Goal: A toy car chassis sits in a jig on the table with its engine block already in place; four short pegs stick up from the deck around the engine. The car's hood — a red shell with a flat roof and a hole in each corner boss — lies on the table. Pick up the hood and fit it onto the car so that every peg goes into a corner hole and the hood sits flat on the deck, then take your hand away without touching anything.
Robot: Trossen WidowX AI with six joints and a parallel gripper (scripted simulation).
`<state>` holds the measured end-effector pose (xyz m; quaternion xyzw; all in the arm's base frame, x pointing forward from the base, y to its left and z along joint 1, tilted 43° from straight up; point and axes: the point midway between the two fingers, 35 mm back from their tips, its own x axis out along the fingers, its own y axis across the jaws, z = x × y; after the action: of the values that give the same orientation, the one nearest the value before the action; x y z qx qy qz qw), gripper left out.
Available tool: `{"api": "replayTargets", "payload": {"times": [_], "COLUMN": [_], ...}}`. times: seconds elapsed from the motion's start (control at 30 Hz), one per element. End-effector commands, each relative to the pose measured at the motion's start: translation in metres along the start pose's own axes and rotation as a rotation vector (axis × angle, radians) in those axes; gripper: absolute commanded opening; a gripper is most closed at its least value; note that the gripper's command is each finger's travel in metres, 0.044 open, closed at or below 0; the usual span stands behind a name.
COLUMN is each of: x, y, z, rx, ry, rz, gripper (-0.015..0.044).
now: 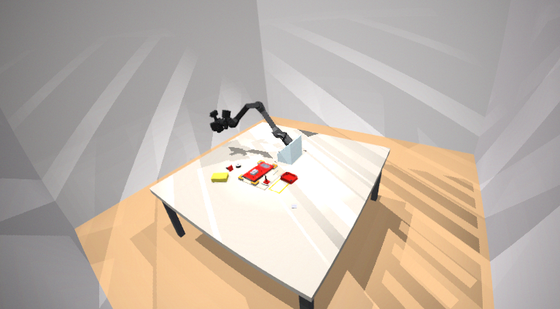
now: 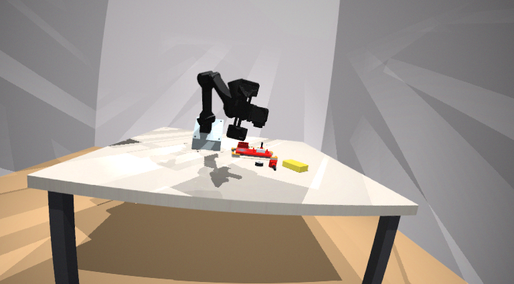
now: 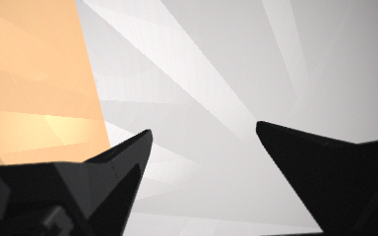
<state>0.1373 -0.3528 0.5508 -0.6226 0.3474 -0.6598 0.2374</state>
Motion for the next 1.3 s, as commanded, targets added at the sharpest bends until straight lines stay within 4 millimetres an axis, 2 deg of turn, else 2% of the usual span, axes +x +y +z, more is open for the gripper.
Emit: {"api": "replayTargets", "payload": {"times": [0.0, 0.2, 0.37, 0.57, 0.73, 1.0, 1.27], "x": [-0.016, -0.052, -0.09, -0.141, -0.195, -0.292, -0.395], "y": [0.027, 0.058, 0.074, 0.09, 0.108, 0.129, 0.144], "z": [0.039, 0.099, 0.143, 0.187, 0.222, 0.26, 0.274], "rx": [0.016, 0.055, 0.071, 0.091, 0.117, 0.144, 0.144], "ry": [-0.121, -0.318, -0.481, -0.666, -0.827, -1.079, -1.316], "rz": [0.067, 0.167, 0.228, 0.303, 0.401, 0.57, 0.756], "gripper": [0.044, 0.044, 0.044, 0.044, 0.044, 0.044, 0.044]}}
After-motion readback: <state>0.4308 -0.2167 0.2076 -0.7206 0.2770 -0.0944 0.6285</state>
